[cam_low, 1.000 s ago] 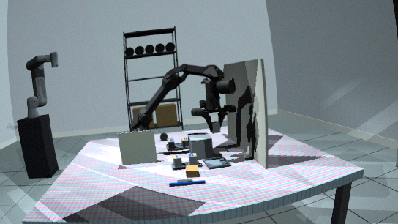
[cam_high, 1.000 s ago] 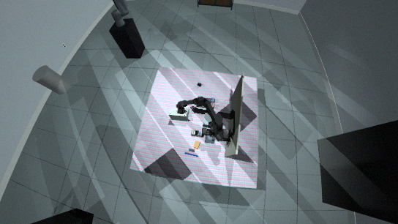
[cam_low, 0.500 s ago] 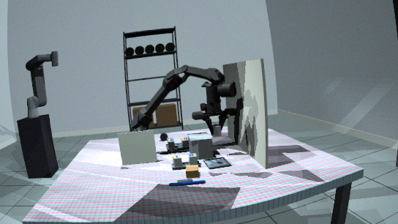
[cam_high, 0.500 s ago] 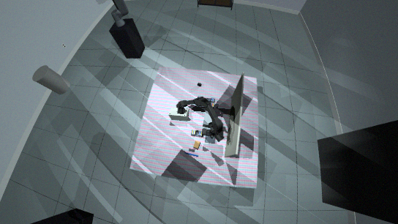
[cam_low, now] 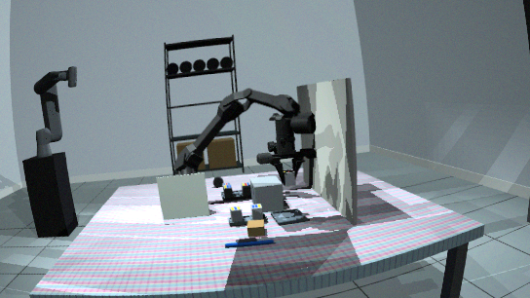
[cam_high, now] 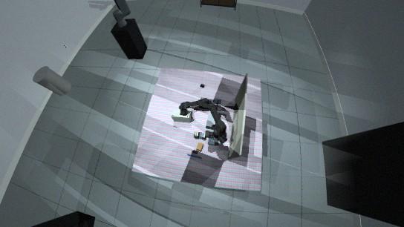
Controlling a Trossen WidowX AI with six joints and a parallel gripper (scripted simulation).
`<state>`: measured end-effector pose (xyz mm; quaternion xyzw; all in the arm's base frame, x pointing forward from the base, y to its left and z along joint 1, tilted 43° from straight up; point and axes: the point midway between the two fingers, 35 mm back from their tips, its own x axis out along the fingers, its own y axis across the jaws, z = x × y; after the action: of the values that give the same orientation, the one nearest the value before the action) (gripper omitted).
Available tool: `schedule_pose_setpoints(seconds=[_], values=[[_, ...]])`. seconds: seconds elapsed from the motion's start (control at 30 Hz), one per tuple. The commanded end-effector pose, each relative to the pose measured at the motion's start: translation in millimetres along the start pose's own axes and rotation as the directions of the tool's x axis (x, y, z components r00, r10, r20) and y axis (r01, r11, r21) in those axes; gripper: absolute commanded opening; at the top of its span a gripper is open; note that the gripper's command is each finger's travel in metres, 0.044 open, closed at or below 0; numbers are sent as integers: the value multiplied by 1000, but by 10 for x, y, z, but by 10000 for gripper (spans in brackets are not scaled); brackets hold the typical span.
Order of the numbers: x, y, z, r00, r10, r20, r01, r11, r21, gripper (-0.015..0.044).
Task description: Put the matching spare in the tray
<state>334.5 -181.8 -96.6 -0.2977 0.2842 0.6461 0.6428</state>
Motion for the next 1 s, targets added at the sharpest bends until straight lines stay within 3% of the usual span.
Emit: schedule_pose_setpoints(seconds=[0.0,0.97], values=[[43,-3,-2,1000,-3,3,3,1000,4,0],[324,-17,-6,1000,-4,4,4,1000,4,0]])
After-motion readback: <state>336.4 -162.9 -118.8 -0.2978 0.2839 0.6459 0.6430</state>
